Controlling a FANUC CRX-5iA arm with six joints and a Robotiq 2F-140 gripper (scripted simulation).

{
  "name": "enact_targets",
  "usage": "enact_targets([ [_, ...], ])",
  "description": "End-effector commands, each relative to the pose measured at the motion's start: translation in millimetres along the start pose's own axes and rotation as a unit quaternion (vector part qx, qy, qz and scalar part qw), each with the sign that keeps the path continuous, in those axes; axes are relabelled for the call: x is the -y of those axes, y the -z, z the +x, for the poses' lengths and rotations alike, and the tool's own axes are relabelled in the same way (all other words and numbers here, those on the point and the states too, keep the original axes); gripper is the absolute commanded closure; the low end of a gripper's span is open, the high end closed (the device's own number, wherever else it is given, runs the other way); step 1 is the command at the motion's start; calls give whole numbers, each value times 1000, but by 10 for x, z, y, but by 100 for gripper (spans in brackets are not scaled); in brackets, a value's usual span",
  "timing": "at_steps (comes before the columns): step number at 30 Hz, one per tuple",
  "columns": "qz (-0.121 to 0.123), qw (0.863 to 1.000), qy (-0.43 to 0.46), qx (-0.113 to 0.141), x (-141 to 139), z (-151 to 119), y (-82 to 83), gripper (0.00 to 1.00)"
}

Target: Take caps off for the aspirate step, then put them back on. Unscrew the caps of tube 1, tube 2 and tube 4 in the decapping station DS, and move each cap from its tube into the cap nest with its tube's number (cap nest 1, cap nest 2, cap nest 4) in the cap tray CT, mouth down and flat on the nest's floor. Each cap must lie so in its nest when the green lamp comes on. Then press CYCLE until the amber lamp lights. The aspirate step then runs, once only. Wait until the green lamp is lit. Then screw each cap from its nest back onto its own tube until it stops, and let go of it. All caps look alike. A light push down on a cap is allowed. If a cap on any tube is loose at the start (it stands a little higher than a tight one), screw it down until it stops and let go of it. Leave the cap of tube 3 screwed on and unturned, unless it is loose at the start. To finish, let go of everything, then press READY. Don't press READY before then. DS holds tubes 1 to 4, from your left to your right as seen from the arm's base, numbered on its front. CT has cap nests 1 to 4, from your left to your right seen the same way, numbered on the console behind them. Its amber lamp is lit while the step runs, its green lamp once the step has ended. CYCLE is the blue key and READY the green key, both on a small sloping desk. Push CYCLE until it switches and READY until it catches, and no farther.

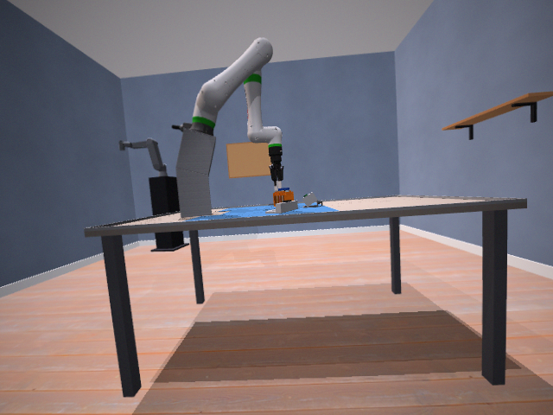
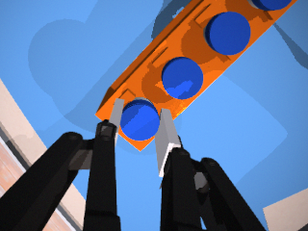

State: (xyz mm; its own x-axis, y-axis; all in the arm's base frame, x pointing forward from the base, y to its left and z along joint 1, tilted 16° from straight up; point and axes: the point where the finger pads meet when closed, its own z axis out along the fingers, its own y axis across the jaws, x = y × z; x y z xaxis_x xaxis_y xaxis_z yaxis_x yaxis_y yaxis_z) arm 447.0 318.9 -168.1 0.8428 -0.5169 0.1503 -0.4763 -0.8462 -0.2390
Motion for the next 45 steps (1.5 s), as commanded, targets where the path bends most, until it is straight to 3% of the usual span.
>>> enact_targets([
  [1,-2,1000,1,1,4,4,1,65],
  [10,-2,1000,1,1,4,4,1,65],
  [14,-2,997,-82,1,4,4,1,65],
  [17,-2,980,-197,1,4,4,1,65],
  [20,-2,969,-247,1,4,4,1,65],
  [21,-2,958,-287,1,4,4,1,65],
  [22,-2,958,-287,1,4,4,1,65],
  [24,-2,933,-359,1,4,4,1,65],
  [25,-2,931,-366,1,4,4,1,65],
  [26,-2,915,-404,0,4,4,1,65],
  [27,-2,915,-404,0,4,4,1,65],
  [28,-2,897,-442,0,4,4,1,65],
  [30,-2,897,-442,0,4,4,1,65],
  [32,-2,866,-499,0,4,5,1,65],
  [38,-2,866,-499,0,4,5,1,65],
  [39,-2,866,-499,0,4,5,1,100],
  [45,-2,866,-499,0,4,5,1,100],
])
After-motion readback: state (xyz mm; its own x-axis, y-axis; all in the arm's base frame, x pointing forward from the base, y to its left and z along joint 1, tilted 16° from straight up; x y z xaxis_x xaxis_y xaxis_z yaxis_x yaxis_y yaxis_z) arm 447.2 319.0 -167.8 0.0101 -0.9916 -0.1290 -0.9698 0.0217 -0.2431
